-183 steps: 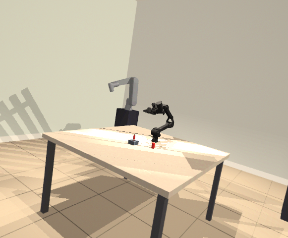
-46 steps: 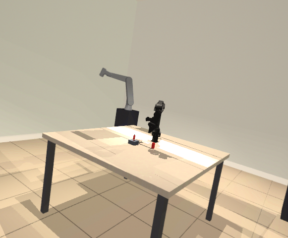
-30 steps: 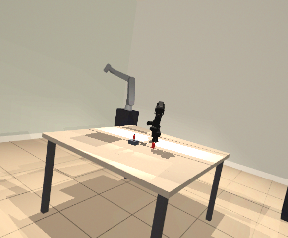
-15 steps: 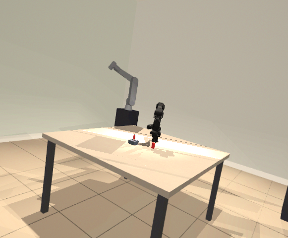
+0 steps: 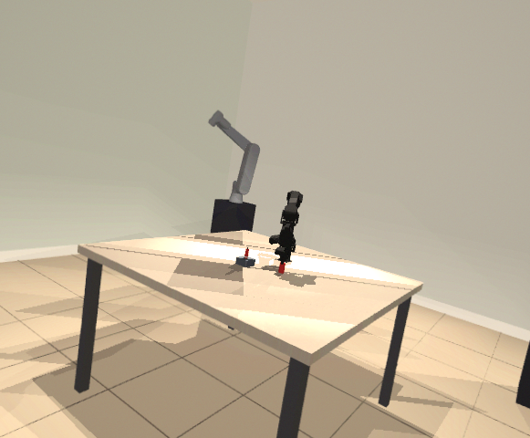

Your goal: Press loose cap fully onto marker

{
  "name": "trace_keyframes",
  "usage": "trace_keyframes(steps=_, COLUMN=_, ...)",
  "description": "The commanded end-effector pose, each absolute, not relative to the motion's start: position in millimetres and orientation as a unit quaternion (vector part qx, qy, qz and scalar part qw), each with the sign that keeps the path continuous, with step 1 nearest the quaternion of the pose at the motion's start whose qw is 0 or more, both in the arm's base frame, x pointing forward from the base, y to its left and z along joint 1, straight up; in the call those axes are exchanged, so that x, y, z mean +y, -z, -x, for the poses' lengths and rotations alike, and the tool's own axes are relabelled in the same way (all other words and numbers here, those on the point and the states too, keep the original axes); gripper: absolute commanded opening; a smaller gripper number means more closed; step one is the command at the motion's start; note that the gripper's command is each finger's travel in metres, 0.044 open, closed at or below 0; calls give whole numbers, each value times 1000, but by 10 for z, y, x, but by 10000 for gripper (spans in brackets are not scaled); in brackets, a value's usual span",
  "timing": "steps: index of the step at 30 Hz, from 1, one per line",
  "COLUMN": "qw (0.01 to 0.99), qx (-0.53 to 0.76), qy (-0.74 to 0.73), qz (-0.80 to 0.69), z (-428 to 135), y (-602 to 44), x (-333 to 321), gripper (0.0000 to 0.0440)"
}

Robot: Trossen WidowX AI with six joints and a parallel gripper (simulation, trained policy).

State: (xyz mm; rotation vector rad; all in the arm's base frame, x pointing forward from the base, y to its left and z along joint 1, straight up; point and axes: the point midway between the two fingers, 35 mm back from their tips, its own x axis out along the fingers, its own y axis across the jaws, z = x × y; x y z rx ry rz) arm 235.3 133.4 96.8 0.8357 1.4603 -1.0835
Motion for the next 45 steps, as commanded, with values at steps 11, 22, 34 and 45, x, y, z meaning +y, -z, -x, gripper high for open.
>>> trace_keyframes(steps=11, qw=535, qx=631, qy=454, qz=-332, z=-2296, y=-681, x=1313, gripper=261)
trace_keyframes(steps=22, qw=549, qx=626, qy=448, qz=-324, z=-2288, y=-587, x=1284, gripper=167)
trace_keyframes(steps=34, qw=577, qx=598, qy=426, qz=-359, z=-2511, y=-942, x=1232, gripper=88)
trace_keyframes(steps=45, qw=577, qx=574, qy=422, qz=-400, z=-2765, y=-1280, x=1043, gripper=86)
